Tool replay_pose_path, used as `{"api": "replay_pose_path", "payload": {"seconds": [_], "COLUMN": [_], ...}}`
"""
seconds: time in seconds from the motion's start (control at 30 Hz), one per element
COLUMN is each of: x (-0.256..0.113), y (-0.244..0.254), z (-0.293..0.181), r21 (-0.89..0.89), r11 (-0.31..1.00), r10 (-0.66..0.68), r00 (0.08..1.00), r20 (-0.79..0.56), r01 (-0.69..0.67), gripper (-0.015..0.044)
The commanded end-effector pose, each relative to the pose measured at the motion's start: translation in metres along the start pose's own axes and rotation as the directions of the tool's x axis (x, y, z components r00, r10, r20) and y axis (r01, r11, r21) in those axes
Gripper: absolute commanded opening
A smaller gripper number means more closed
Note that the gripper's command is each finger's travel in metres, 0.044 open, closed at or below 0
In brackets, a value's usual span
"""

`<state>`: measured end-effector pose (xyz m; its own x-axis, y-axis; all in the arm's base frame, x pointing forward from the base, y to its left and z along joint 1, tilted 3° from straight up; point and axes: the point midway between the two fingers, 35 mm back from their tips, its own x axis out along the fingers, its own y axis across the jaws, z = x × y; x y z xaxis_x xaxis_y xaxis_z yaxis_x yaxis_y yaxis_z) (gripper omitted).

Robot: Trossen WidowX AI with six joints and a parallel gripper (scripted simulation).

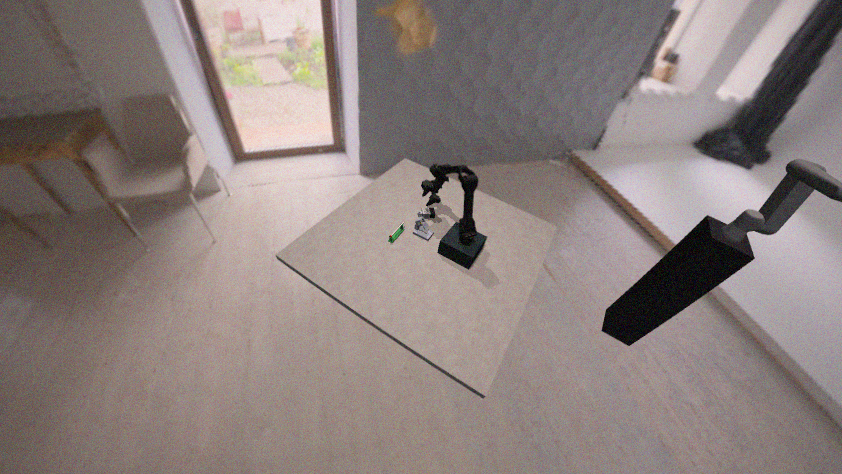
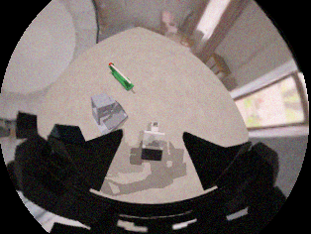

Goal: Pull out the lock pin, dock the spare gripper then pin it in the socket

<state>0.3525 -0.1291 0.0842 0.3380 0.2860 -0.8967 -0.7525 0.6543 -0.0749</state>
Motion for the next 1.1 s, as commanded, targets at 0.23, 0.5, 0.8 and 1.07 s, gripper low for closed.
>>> {"api": "replay_pose_path", "payload": {"seconds": [0.23, 0.5, 0.8, 1.07], "x": [0.006, 0.054, 0.063, 0.075], "y": [-0.003, -0.003, -0.004, -0.005], "z": [-0.027, -0.053, -0.058, -0.064], "r21": [0.076, 0.077, 0.077, 0.077], "r11": [0.996, 0.996, 0.996, 0.996], "r10": [-0.044, -0.044, -0.044, -0.044], "r00": [0.998, 0.998, 0.998, 0.998], "r20": [0.05, 0.05, 0.05, 0.049], "r01": [0.04, 0.04, 0.04, 0.04], "gripper": [0.044, 0.044, 0.044, 0.044]}}
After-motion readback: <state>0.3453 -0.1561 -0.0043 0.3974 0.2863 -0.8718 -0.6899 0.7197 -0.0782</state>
